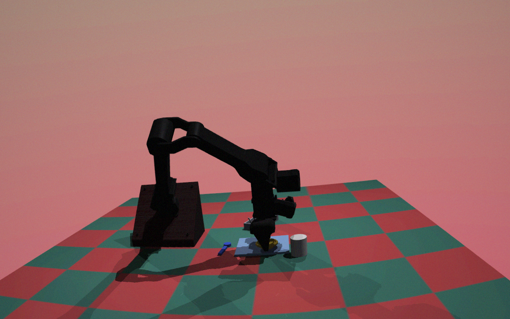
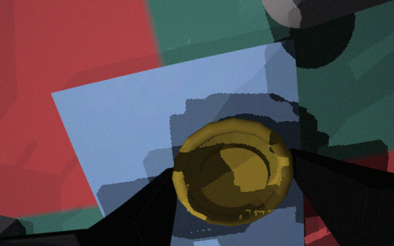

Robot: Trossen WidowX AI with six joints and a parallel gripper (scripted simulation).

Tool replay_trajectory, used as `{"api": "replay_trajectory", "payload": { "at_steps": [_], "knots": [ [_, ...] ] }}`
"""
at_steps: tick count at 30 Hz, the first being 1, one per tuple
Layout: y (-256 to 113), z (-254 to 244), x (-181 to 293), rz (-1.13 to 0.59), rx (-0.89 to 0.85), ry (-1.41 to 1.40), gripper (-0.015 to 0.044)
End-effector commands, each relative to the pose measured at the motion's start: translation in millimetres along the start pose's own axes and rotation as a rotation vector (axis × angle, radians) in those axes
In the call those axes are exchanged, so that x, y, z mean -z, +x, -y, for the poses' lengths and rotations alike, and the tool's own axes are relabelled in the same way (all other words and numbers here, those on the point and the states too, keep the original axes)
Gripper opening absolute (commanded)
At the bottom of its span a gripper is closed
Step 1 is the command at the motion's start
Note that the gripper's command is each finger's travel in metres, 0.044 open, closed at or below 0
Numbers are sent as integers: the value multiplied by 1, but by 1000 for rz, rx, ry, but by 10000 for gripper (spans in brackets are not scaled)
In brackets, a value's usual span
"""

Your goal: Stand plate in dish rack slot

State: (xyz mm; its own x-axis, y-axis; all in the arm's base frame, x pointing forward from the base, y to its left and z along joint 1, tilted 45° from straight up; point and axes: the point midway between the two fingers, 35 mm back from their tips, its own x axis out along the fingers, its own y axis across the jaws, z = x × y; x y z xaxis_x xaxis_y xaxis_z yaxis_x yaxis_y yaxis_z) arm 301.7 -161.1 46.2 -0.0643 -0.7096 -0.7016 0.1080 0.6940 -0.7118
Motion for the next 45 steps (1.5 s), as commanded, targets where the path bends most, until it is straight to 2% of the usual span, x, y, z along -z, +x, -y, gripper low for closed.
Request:
{"api": "replay_trajectory", "payload": {
  "at_steps": [1,4,7,15,45],
  "knots": [
    [1,-1,0,-1,-3,-4,298],
    [1,-1,0,-1,-3,-4,278],
    [-2,-1,-1,-1,-4,-4,199],
    [-40,-5,-10,1,-18,-4,0],
    [-169,-8,-18,-2,-10,-5,0]
  ]
}}
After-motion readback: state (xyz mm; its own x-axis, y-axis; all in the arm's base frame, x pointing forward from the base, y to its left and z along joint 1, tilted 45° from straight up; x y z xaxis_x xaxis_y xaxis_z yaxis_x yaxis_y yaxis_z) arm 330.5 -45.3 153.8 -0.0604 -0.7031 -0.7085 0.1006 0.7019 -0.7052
